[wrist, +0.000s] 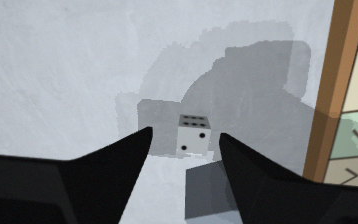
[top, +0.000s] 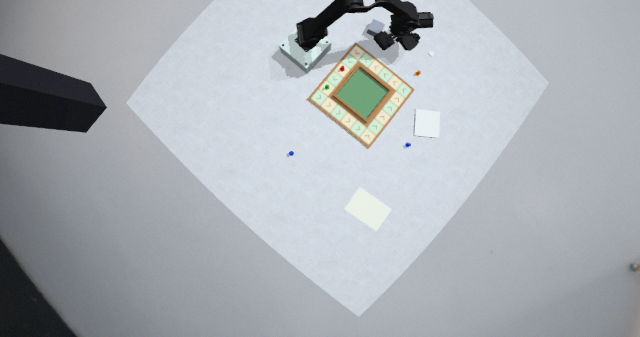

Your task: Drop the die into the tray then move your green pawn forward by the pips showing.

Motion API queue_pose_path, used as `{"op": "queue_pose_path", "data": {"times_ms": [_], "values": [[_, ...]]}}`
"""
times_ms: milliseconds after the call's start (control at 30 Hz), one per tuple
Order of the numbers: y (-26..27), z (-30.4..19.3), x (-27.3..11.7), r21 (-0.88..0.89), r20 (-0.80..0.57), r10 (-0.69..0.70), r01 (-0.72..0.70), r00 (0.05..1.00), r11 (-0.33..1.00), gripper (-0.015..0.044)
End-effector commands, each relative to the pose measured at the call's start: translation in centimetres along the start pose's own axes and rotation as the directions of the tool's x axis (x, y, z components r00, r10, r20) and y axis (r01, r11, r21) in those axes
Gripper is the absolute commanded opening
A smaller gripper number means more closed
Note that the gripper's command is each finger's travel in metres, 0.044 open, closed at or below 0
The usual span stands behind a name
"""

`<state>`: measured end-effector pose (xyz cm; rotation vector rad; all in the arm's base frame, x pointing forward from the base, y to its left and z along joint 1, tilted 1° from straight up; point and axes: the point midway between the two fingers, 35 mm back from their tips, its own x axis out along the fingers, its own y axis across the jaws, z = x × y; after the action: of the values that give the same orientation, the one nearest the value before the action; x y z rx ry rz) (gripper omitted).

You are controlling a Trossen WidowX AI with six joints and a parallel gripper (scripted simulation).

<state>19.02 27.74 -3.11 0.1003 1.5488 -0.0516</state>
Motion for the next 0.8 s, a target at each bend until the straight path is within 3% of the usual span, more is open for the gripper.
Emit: {"op": "queue_pose_path", "data": {"times_ms": [0, 133, 300, 600, 700, 767], "values": [[-0.5, -0.3, 1.1, 0.003, -0.007, -0.019, 0.019, 1.000, 1.000, 0.0275], [-0.5, -0.3, 1.1, 0.003, -0.007, -0.019, 0.019, 1.000, 1.000, 0.0275], [-0.5, -0.3, 1.1, 0.003, -0.007, -0.019, 0.019, 1.000, 1.000, 0.0144], [-0.5, -0.3, 1.1, 0.003, -0.007, -0.019, 0.019, 1.000, 1.000, 0.0084], [-0.5, -0.2, 0.6, 0.003, -0.007, -0.019, 0.019, 1.000, 1.000, 0.0005], [-0.3, -0.2, -0.7, 0.003, -0.007, -0.019, 0.019, 1.000, 1.000, 0.0000]]}}
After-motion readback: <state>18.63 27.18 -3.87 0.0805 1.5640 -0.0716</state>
